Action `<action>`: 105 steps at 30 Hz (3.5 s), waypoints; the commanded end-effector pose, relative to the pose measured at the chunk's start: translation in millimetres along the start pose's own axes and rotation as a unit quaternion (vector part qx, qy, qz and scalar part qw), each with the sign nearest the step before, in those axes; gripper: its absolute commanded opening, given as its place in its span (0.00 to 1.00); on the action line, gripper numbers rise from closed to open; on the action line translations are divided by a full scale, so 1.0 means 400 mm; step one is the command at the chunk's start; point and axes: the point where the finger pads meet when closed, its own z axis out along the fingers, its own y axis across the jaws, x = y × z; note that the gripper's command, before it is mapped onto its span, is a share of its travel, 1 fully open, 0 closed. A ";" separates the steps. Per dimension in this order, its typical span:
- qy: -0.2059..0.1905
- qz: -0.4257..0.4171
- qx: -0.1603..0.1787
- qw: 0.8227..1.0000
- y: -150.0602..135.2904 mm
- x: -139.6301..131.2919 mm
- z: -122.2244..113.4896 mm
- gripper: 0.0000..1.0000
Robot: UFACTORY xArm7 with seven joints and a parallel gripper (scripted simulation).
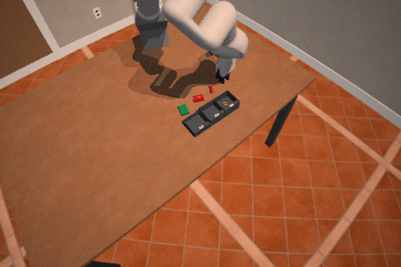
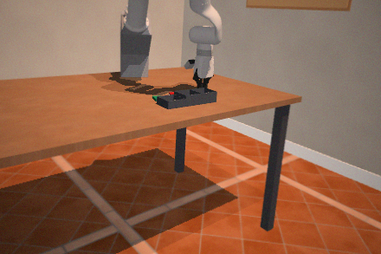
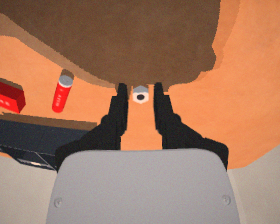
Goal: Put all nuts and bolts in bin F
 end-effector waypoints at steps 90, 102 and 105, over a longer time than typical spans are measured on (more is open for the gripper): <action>-0.001 0.000 -0.001 1.000 -0.043 -0.041 -0.166 0.00; -0.001 0.050 -0.001 0.999 -0.155 -0.142 -0.166 0.00; -0.001 0.075 -0.001 0.997 -0.166 -0.151 -0.166 0.00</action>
